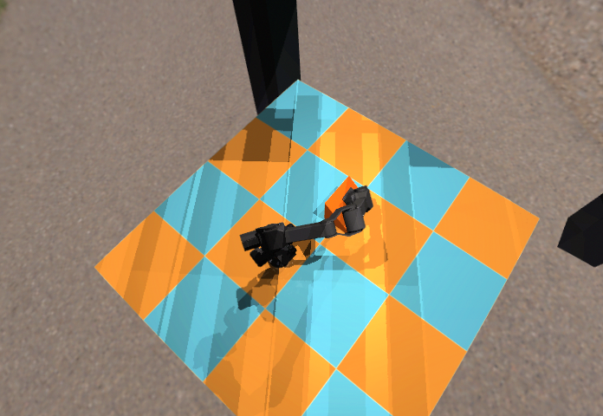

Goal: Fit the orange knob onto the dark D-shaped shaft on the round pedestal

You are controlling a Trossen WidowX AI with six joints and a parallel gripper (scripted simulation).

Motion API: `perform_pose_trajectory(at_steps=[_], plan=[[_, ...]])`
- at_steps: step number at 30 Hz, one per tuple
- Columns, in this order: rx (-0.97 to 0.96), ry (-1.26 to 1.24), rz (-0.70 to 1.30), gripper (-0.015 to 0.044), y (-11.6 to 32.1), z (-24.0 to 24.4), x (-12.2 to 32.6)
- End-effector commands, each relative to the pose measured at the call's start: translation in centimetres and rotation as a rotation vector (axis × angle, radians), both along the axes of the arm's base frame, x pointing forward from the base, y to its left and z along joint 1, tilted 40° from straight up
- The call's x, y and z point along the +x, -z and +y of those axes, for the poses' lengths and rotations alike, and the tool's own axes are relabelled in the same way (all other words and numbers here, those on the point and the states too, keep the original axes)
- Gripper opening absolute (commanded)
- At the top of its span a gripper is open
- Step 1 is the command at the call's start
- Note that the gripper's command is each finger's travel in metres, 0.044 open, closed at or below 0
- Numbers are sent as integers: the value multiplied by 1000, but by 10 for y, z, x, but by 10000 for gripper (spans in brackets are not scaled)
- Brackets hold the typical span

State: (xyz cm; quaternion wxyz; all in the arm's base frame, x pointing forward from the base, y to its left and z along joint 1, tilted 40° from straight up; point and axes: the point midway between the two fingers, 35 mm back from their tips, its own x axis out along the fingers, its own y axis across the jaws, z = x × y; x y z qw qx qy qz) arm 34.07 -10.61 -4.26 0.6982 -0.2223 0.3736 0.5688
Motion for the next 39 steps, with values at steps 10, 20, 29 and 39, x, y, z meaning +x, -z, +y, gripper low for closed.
perform_pose_trajectory(at_steps=[10, 20, 29, 39], plan=[[2, 1, 1, 0, 5, 4, 0], [2, 1, 1, 184, 5, 4, 0], [2, 1, 1, 420, 5, 4, 0], [-1, 8, 8, 440, -24, -24, 0]])
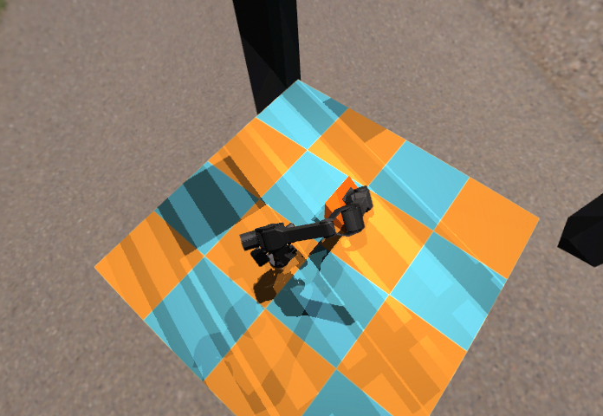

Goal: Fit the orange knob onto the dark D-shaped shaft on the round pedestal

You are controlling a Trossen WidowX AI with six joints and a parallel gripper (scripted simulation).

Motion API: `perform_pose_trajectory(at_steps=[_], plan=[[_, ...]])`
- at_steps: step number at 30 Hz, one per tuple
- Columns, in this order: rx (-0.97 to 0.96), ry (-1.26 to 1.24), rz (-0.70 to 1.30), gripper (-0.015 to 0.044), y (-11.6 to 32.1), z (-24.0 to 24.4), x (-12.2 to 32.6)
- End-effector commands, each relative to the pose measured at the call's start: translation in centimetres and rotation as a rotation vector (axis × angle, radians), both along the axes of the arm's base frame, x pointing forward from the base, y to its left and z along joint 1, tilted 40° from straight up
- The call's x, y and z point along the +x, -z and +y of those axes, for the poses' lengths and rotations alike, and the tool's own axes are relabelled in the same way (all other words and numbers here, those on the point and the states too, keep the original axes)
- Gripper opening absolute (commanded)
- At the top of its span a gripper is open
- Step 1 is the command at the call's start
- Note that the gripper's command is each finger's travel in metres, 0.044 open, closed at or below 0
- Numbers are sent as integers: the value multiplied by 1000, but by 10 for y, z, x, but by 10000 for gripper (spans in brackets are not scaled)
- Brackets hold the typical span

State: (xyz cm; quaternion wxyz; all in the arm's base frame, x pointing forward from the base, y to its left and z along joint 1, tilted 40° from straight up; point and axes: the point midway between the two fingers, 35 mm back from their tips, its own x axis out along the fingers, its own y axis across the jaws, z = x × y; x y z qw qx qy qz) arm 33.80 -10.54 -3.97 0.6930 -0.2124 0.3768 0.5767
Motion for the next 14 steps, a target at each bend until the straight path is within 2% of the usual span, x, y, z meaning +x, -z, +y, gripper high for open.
perform_pose_trajectory(at_steps=[1, 4, 14], plan=[[-15, 18, -13, 440, -34, -35, 1], [-15, 10, -19, 440, -64, -57, -5], [-15, 9, -20, 440, -65, -59, -4]])
